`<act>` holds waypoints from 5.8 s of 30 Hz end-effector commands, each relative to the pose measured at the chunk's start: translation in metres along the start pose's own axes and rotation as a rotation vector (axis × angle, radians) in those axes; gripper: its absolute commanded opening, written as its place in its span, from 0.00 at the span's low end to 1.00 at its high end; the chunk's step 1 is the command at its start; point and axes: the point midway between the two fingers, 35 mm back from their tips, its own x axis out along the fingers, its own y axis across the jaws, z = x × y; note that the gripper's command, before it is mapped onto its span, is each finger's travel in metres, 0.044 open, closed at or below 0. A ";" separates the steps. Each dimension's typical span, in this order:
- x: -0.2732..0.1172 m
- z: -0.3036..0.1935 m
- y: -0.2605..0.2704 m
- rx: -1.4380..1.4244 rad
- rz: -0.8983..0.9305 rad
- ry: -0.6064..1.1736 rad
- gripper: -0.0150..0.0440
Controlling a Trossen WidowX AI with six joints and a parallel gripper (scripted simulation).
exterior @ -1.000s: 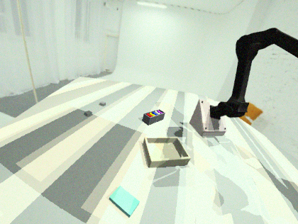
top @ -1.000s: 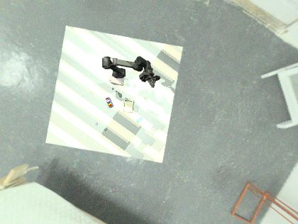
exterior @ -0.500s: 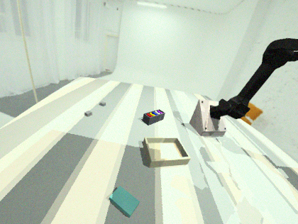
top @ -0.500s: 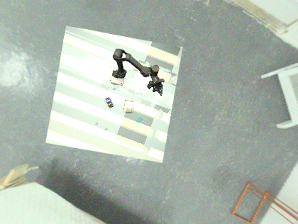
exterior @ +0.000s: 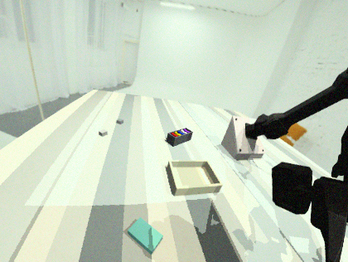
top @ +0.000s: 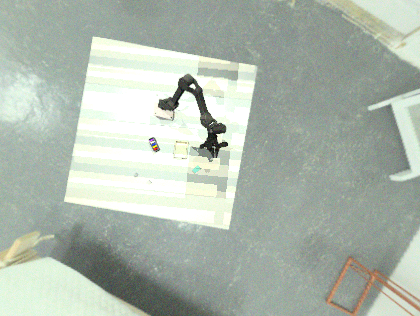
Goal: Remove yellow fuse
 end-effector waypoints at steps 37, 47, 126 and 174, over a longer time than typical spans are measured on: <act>-0.097 0.115 -0.446 0.603 -1.118 0.893 0.37; -0.097 0.111 -0.448 0.603 -1.118 0.893 0.37; -0.090 0.081 -0.466 0.595 -1.117 0.894 0.25; -0.093 0.101 -0.455 0.599 -1.118 0.893 0.25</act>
